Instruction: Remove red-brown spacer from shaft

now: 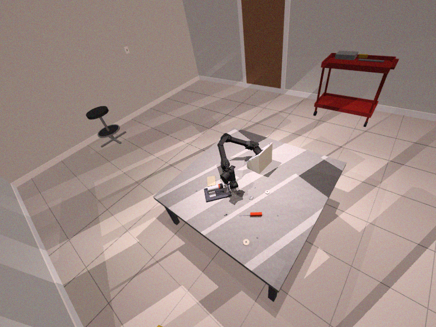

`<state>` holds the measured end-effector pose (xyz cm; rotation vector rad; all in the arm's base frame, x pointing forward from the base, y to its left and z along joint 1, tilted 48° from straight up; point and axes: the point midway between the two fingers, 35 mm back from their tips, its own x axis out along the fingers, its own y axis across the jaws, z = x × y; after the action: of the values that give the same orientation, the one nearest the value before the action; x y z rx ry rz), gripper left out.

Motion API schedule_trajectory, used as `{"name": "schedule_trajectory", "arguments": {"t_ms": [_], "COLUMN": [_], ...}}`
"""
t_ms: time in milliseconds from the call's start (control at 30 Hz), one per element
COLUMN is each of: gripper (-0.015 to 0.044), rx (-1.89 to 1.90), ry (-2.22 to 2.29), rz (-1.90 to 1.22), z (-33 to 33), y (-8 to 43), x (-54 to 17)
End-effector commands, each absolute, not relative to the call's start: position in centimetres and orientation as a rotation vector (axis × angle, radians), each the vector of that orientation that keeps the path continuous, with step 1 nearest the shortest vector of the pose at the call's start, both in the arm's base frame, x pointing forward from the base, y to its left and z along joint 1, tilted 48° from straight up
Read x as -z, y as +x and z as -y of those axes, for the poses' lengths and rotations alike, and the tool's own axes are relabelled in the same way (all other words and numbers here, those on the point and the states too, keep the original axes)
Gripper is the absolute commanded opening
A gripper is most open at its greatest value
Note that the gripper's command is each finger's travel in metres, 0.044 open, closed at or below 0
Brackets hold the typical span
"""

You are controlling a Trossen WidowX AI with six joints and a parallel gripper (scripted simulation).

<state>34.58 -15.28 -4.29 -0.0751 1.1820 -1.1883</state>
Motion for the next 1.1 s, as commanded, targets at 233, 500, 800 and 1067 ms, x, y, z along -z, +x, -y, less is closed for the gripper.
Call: {"name": "schedule_trajectory", "arguments": {"t_ms": [233,500,800,1067], "gripper": [0.0000,0.0000,0.0000,0.0000], "rx": [1.190,1.190,1.190,1.190], "ry": [-0.068,-0.068,-0.068,-0.068], "rz": [-1.179,-1.179,-1.179,-1.179], "z": [15.19,15.15,15.11,15.07], "y": [34.50,34.45,34.39,34.33], "x": [4.35,4.38,4.42,4.46]}}
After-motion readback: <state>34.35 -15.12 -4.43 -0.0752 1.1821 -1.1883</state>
